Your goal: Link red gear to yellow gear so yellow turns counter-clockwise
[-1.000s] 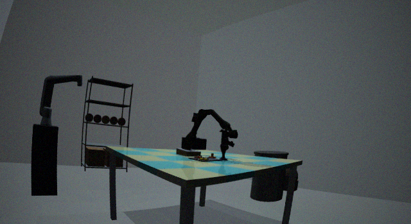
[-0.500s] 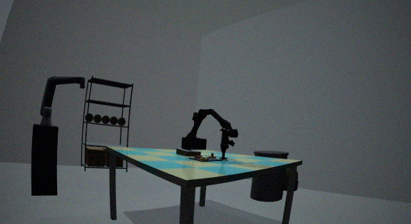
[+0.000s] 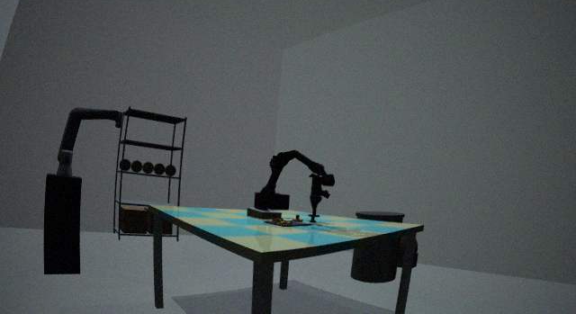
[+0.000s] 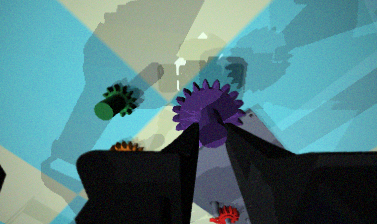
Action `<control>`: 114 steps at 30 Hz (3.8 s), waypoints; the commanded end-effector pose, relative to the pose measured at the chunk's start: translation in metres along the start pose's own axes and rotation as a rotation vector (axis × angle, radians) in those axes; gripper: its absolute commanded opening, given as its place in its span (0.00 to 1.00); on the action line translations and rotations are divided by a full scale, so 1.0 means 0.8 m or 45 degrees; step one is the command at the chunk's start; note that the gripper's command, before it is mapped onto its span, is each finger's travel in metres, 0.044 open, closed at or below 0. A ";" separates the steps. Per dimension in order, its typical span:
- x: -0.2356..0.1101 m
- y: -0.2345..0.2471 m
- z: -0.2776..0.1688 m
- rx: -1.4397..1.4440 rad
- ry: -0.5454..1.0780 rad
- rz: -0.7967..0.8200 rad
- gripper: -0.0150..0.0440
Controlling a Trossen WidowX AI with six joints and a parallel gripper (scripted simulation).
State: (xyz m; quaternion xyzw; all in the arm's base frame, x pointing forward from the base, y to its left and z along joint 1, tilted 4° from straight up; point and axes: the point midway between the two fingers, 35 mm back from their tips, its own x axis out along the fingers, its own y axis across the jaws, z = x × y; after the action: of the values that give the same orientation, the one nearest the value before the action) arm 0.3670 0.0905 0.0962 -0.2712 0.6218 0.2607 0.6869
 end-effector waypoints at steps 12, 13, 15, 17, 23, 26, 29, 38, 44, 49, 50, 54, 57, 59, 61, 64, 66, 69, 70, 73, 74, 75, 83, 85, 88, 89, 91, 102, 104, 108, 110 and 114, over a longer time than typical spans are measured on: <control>-0.056 0.001 -0.002 -0.006 -0.013 -0.005 0.25; -0.060 0.001 -0.002 -0.006 -0.013 -0.005 0.25; -0.067 0.002 -0.003 -0.006 -0.013 -0.005 0.25; -0.073 0.002 -0.004 -0.006 -0.013 -0.005 0.25; -0.094 0.005 -0.008 -0.006 -0.012 -0.005 0.25; -0.104 0.006 -0.010 -0.006 -0.012 -0.005 0.25; -0.114 0.007 -0.013 -0.006 -0.012 -0.005 0.25; -0.119 0.002 -0.020 -0.006 -0.011 -0.005 0.25; -0.112 -0.012 -0.033 -0.006 -0.008 -0.006 0.25; -0.107 -0.024 -0.045 -0.006 -0.006 -0.007 0.25; -0.105 -0.026 -0.047 -0.007 -0.006 -0.007 0.25; -0.101 -0.035 -0.057 -0.005 -0.004 -0.008 0.25; -0.098 -0.041 -0.065 -0.004 -0.003 -0.009 0.25; -0.095 -0.045 -0.070 -0.003 -0.002 -0.009 0.25; -0.093 -0.049 -0.075 -0.003 -0.001 -0.009 0.25; -0.090 -0.054 -0.082 -0.004 0.000 -0.010 0.25; -0.088 -0.058 -0.088 -0.004 0.000 -0.010 0.25; -0.084 -0.063 -0.096 -0.004 0.001 -0.010 0.25; -0.083 -0.065 -0.098 -0.004 0.002 -0.010 0.25; -0.080 -0.070 -0.106 -0.004 0.003 -0.011 0.25; -0.079 -0.072 -0.109 -0.004 0.003 -0.011 0.25; -0.078 -0.073 -0.112 -0.004 0.003 -0.011 0.25; -0.069 -0.085 -0.134 -0.005 0.005 -0.011 0.25; -0.067 -0.087 -0.140 -0.005 0.006 -0.012 0.25; -0.063 -0.091 -0.148 -0.005 0.006 -0.012 0.25; -0.062 -0.092 -0.151 -0.005 0.007 -0.012 0.25; -0.060 -0.095 -0.157 -0.005 0.007 -0.012 0.25; -0.048 -0.105 -0.189 -0.006 0.009 -0.013 0.25; -0.046 -0.107 -0.195 -0.006 0.010 -0.013 0.25; -0.042 -0.109 -0.207 -0.006 0.010 -0.014 0.25; -0.040 -0.111 -0.213 -0.007 0.011 -0.014 0.25; -0.035 -0.113 -0.225 -0.007 0.011 -0.014 0.25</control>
State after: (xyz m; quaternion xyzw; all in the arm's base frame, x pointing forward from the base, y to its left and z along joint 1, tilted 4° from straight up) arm 0.3028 -0.0938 0.1155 -0.2751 0.6264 0.2583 0.6821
